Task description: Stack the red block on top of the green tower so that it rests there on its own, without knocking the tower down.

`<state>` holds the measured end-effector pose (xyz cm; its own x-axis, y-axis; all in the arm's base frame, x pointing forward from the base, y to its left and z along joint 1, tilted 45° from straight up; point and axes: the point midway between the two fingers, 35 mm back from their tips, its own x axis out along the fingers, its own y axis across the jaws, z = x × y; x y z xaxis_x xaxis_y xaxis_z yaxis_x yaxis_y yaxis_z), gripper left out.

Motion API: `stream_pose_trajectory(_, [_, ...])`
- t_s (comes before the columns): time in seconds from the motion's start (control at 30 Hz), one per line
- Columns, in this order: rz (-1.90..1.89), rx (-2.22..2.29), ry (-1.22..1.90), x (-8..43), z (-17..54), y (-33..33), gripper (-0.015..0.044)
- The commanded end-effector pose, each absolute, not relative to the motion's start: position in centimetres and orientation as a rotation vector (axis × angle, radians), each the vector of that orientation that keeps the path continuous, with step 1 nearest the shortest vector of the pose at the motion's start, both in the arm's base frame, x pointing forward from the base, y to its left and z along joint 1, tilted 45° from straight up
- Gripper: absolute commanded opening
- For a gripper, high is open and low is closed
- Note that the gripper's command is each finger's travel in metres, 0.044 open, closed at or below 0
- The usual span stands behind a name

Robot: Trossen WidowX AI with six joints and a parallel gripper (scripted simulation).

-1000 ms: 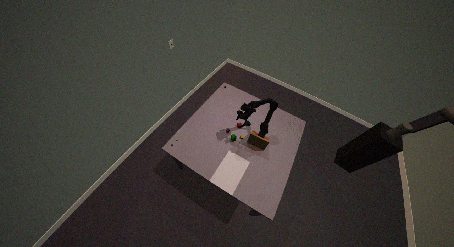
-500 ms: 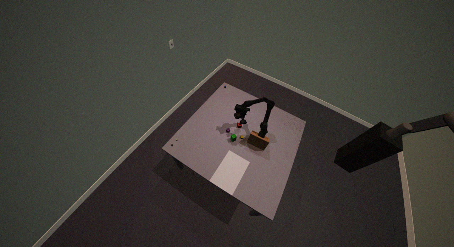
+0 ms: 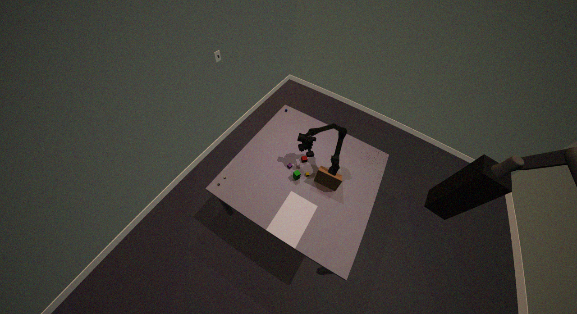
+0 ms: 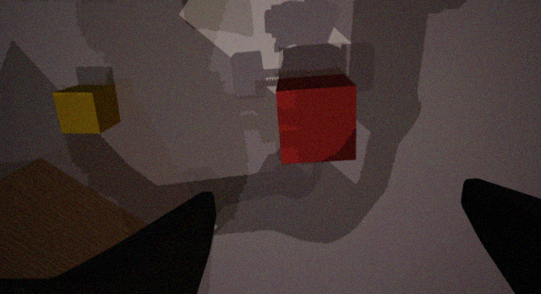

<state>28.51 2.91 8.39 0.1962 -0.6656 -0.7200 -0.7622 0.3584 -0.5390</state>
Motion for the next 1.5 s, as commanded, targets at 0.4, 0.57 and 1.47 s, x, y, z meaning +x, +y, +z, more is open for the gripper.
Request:
stream_pose_trajectory(0.4, [0.101, -1.358, 1.519, 29.8, 3.8, -1.3, 0.0440])
stream_pose_trajectory(0.57, [0.101, -1.358, 1.519, 29.9, 3.6, -1.5, 0.0440])
stream_pose_trajectory(1.47, [0.100, -1.359, 1.519, 30.7, 0.5, -4.4, 0.0440])
